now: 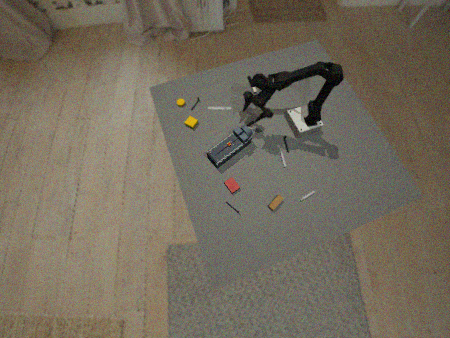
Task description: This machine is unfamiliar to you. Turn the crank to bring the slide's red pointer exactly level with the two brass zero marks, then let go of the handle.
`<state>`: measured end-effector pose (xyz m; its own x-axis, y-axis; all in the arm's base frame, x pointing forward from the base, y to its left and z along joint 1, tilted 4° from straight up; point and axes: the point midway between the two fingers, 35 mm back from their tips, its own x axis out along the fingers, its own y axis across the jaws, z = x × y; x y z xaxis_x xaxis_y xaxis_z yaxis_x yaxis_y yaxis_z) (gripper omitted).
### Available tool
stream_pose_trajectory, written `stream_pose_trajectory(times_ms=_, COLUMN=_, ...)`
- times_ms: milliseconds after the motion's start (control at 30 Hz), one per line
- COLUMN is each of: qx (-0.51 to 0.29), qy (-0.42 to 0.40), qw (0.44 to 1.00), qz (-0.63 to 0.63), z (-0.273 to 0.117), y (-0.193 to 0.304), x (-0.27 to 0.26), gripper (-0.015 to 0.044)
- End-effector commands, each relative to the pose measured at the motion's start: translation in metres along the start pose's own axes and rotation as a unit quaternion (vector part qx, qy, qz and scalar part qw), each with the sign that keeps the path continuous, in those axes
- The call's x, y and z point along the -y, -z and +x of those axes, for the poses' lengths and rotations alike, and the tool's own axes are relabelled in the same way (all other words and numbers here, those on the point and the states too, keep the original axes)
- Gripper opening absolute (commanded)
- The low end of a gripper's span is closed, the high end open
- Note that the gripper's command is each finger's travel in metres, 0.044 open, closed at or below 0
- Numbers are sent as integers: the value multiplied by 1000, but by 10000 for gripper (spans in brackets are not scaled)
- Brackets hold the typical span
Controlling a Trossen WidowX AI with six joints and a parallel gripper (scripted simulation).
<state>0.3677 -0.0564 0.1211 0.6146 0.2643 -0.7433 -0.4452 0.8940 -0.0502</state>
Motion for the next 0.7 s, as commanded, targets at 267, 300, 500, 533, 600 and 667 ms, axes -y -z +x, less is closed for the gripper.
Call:
stream_pose_trajectory(times_ms=267, qx=-30, qy=27, qw=998, qz=43, z=2, y=-41, x=-7, gripper=440)
stream_pose_trajectory(times_ms=300, qx=-35, qy=33, qw=998, qz=51, z=6, y=-46, x=-9, gripper=440)
stream_pose_trajectory(times_ms=500, qx=-55, qy=73, qw=991, qz=97, z=32, y=-74, x=-19, gripper=440)
stream_pose_trajectory(times_ms=533, qx=-56, qy=80, qw=990, qz=105, z=36, y=-78, x=-22, gripper=440)
stream_pose_trajectory(times_ms=600, qx=-58, qy=95, qw=986, qz=120, z=44, y=-88, x=-27, gripper=440)
stream_pose_trajectory(times_ms=667, qx=-58, qy=110, qw=983, qz=136, z=51, y=-98, x=-33, gripper=440)
